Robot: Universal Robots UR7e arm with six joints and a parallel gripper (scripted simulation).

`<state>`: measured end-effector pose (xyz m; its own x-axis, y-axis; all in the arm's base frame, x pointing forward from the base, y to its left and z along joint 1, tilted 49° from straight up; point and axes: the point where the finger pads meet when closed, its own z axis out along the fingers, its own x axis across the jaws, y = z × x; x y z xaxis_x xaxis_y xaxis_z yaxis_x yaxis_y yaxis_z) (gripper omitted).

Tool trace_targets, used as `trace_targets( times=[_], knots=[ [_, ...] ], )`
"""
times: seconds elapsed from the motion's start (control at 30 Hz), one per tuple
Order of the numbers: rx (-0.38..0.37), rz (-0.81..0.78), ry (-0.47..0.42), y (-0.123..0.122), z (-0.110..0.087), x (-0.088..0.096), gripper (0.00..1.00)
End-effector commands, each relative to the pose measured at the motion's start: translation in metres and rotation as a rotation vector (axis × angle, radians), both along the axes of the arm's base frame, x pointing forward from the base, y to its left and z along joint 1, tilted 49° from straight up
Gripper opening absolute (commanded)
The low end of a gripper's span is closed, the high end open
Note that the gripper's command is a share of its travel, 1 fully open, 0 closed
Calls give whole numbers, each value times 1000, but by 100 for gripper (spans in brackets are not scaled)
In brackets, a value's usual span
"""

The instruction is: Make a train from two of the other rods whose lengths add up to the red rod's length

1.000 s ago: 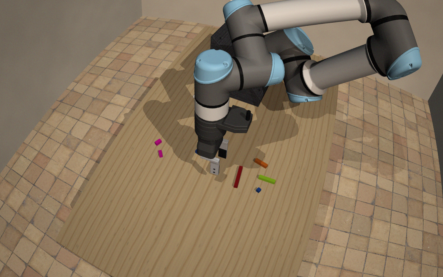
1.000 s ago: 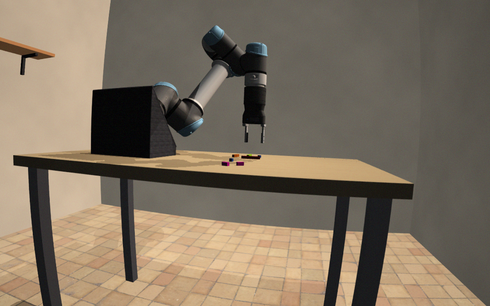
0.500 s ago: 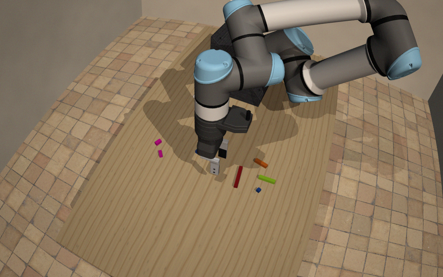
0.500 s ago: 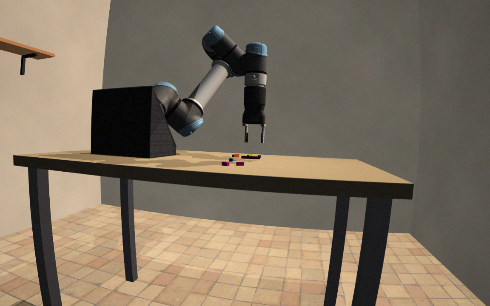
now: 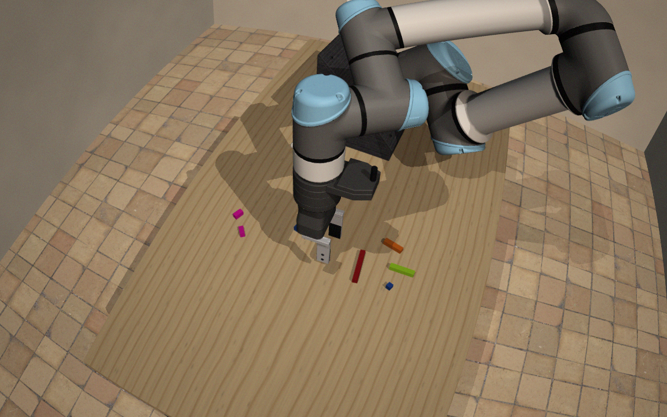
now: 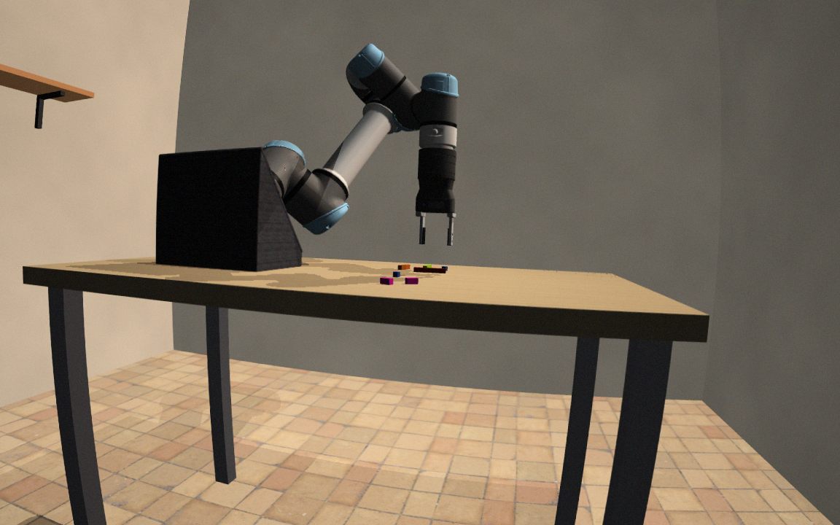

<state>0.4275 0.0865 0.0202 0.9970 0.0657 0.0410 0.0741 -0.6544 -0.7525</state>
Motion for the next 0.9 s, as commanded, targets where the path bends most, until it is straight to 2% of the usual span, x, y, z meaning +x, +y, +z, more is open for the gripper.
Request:
trace_targets(
  times=[0.0,0.27,0.4,0.53,0.73,0.8,0.87],
  knots=[
    [0,-1,-1,0,0,0,100],
    [-1,-2,0,-1,0,0,100],
    [-4,-22,23,-13,-11,2,100],
    [-10,-75,82,-44,-40,2,100],
    [-15,-178,199,-102,-99,-8,100],
    [-15,-178,199,-102,-99,-8,100],
    [-14,-211,237,-119,-119,-14,100]
  ],
)
